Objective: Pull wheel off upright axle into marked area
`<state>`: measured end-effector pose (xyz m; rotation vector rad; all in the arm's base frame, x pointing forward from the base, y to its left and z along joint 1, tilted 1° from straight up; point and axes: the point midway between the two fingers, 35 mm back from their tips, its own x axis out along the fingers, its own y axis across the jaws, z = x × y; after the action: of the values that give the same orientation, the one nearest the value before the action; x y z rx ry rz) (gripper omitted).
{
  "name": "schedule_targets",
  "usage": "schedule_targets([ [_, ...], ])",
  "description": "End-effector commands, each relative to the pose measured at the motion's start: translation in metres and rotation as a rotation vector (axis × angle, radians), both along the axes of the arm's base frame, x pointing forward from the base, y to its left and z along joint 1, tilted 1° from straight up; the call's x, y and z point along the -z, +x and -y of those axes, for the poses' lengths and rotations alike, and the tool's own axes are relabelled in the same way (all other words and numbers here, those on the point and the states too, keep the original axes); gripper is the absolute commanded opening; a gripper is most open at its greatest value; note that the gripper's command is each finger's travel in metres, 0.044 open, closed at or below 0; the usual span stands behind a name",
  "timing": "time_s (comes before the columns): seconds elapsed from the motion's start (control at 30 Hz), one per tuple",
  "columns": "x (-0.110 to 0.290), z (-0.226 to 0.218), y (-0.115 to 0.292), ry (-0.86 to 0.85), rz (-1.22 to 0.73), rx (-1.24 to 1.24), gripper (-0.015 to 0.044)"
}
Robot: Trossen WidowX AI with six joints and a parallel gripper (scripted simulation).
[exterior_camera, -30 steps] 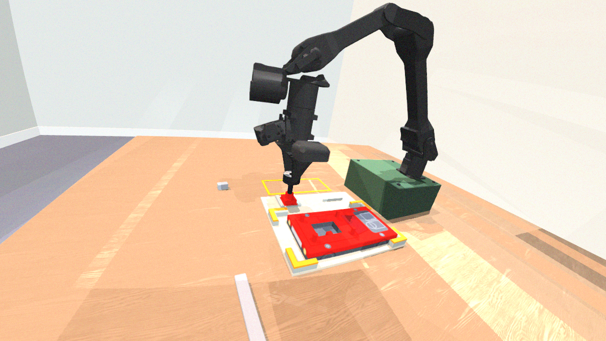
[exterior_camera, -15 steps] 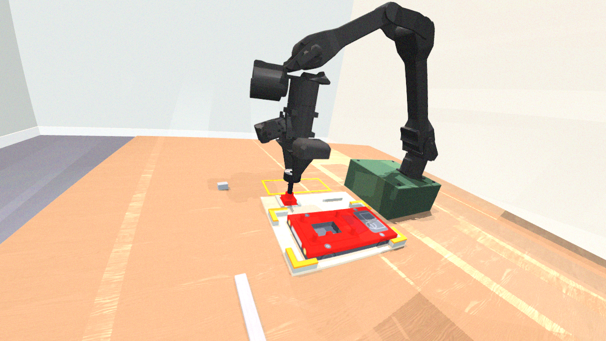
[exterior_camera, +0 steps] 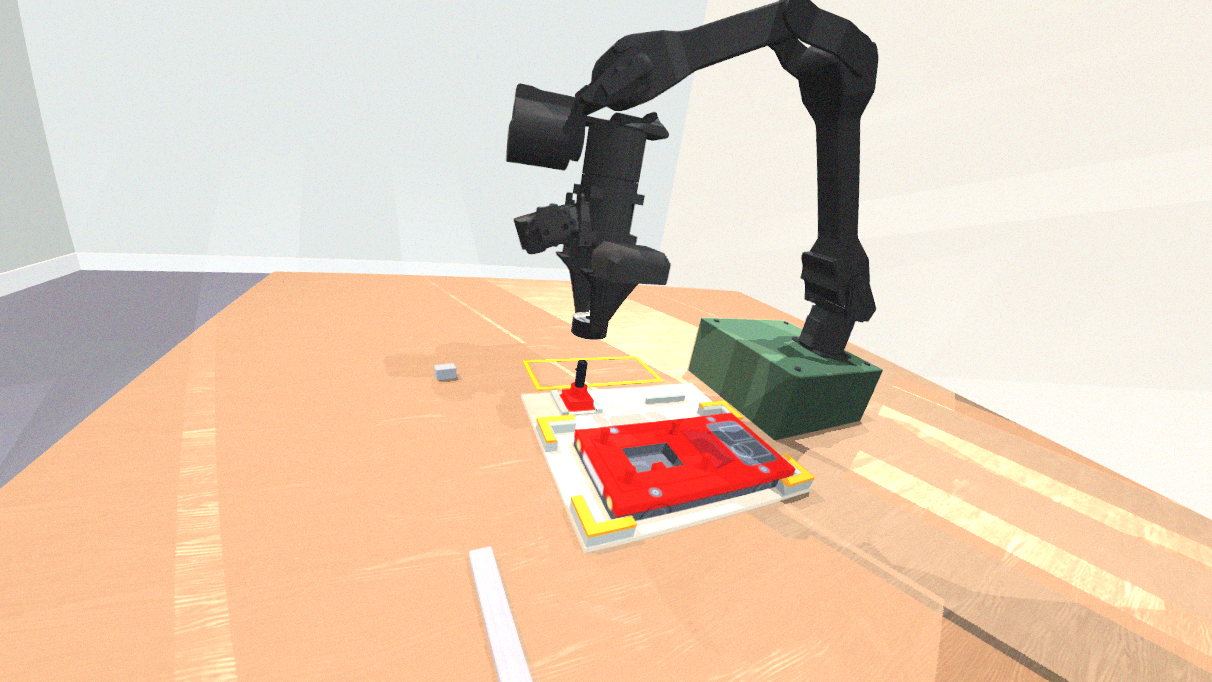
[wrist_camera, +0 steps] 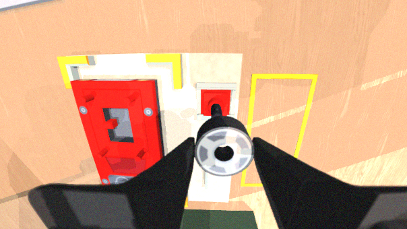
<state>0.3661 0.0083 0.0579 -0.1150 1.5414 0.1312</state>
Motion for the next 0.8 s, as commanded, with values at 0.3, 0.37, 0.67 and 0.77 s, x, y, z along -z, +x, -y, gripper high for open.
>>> schedule_targets([
  [0.3, -0.002, 0.053, -0.021, -0.006, -0.006, 0.003, 0.0000],
  [0.37, -0.002, 0.060, -0.025, -0.007, -0.006, 0.003, 0.0000],
  [0.67, -0.004, 0.093, -0.044, -0.011, -0.007, 0.005, 0.0000],
  [0.77, -0.004, 0.095, -0.045, -0.012, -0.007, 0.005, 0.0000],
])
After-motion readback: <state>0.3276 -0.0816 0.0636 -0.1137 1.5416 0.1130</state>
